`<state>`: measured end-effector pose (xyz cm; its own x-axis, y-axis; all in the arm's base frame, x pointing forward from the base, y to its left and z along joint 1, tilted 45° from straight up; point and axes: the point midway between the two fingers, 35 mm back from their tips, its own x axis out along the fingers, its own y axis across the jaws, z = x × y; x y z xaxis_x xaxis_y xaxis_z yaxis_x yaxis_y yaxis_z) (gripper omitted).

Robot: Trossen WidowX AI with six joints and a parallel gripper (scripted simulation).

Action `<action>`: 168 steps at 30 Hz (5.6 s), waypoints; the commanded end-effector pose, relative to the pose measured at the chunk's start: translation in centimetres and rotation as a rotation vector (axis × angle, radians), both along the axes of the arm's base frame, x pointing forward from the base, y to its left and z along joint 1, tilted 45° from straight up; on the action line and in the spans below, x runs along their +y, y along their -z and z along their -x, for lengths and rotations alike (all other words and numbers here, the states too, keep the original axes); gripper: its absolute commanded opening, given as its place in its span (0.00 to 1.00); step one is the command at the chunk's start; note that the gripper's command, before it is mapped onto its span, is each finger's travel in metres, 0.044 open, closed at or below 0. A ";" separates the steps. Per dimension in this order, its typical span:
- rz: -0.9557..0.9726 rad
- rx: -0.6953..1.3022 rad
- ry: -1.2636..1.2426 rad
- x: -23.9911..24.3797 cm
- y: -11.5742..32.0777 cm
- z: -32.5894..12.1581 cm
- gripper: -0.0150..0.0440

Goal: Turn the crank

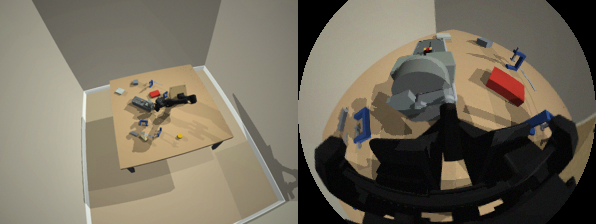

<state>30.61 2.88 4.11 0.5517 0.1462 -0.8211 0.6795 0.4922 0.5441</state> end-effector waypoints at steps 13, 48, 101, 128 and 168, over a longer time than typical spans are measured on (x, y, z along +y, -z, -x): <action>-0.003 0.007 -0.004 0.9 0.9 0.0 0.25; -0.004 0.006 -0.004 2.6 1.6 -0.7 0.25; -0.004 0.006 -0.004 3.1 1.6 -1.1 0.25; 0.001 0.007 -0.005 3.0 1.6 -1.0 0.34; 0.011 0.017 0.000 -5.8 -6.5 -1.1 1.00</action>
